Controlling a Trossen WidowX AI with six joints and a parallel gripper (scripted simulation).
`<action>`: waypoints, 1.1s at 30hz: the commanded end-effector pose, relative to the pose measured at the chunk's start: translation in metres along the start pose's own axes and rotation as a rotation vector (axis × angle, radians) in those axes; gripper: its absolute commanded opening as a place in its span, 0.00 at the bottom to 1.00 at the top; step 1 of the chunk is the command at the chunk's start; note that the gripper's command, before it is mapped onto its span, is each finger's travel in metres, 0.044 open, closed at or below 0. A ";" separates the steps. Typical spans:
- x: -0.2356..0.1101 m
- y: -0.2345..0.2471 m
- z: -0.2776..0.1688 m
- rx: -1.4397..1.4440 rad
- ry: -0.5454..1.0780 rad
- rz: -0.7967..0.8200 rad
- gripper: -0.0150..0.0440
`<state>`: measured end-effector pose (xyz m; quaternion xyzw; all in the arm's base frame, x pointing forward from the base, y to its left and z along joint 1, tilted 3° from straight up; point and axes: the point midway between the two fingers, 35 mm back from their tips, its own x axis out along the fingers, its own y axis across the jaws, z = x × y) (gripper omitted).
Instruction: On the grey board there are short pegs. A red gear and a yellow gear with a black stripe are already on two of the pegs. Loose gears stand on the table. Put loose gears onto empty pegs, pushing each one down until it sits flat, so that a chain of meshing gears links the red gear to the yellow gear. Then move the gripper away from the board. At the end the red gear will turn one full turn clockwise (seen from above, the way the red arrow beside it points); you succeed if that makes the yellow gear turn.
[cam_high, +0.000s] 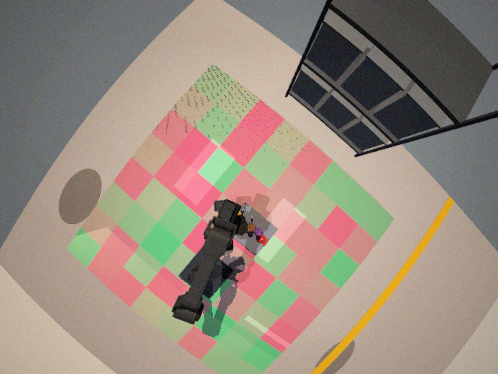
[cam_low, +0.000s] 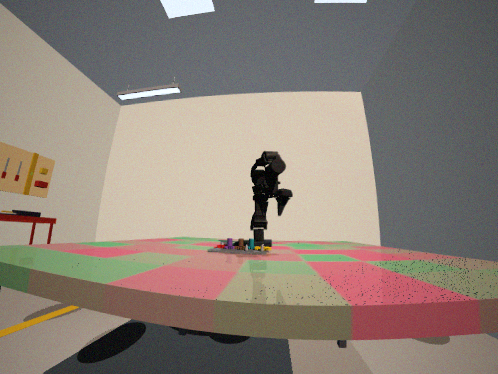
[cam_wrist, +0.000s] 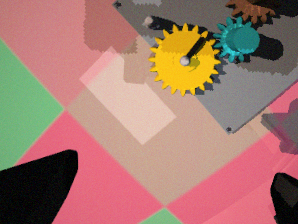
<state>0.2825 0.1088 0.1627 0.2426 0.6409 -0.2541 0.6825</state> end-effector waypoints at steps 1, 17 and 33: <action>-0.009 0.027 -0.052 -0.005 0.007 0.003 1.00; -0.031 0.047 -0.192 -0.005 0.017 0.001 1.00; -0.031 0.047 -0.192 -0.005 0.017 0.001 1.00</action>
